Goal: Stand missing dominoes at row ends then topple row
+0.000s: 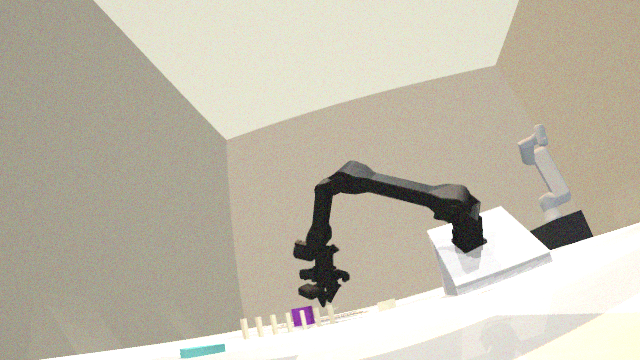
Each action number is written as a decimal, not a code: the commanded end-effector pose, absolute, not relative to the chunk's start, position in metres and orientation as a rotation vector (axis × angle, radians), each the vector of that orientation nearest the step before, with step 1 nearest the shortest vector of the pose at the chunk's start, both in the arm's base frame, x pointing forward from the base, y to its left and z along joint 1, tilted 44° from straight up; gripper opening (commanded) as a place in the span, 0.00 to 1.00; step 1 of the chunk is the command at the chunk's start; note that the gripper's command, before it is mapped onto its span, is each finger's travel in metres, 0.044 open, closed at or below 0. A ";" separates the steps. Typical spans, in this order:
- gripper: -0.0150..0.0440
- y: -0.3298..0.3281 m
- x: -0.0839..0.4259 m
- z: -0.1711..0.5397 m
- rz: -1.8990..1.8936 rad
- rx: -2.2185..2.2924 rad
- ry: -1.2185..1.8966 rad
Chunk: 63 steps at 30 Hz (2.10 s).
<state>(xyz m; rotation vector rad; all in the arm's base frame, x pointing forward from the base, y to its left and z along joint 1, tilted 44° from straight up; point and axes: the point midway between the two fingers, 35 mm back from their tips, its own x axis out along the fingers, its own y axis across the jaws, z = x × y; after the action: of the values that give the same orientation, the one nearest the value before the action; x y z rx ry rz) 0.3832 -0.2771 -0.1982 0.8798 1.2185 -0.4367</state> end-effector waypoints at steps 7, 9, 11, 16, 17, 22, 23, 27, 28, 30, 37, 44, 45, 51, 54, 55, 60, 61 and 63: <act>0.44 -0.278 0.386 -0.206 -0.532 0.828 1.100; 0.44 -0.278 0.386 -0.206 -0.549 0.819 1.075; 0.44 -0.278 0.386 -0.207 -0.565 0.811 1.050; 0.44 -0.276 0.386 -0.208 -0.601 0.792 0.988; 0.44 -0.276 0.386 -0.208 -0.608 0.788 0.975; 0.44 -0.272 0.384 -0.208 -0.640 0.772 0.911; 0.44 -0.272 0.384 -0.208 -0.646 0.769 0.897; 0.44 -0.269 0.383 -0.206 -0.669 0.759 0.843; 0.44 -0.268 0.382 -0.206 -0.675 0.757 0.829; 0.44 -0.266 0.381 -0.204 -0.685 0.752 0.801; 0.44 -0.260 0.376 -0.196 -0.720 0.741 0.701; 0.44 -0.253 0.369 -0.185 -0.748 0.736 0.596; 0.44 -0.252 0.368 -0.183 -0.752 0.736 0.580; 0.44 -0.245 0.361 -0.169 -0.771 0.737 0.487; 0.44 -0.241 0.357 -0.162 -0.779 0.739 0.440; 0.44 -0.240 0.356 -0.159 -0.781 0.740 0.425; 0.44 -0.234 0.348 -0.145 -0.791 0.745 0.349; 0.44 -0.233 0.347 -0.142 -0.792 0.746 0.333; 0.44 -0.231 0.343 -0.136 -0.795 0.749 0.302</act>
<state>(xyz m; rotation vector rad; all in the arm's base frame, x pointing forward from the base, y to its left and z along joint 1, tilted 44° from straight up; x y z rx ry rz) 0.3490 -0.2359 -0.1471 0.7426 0.3585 -0.7890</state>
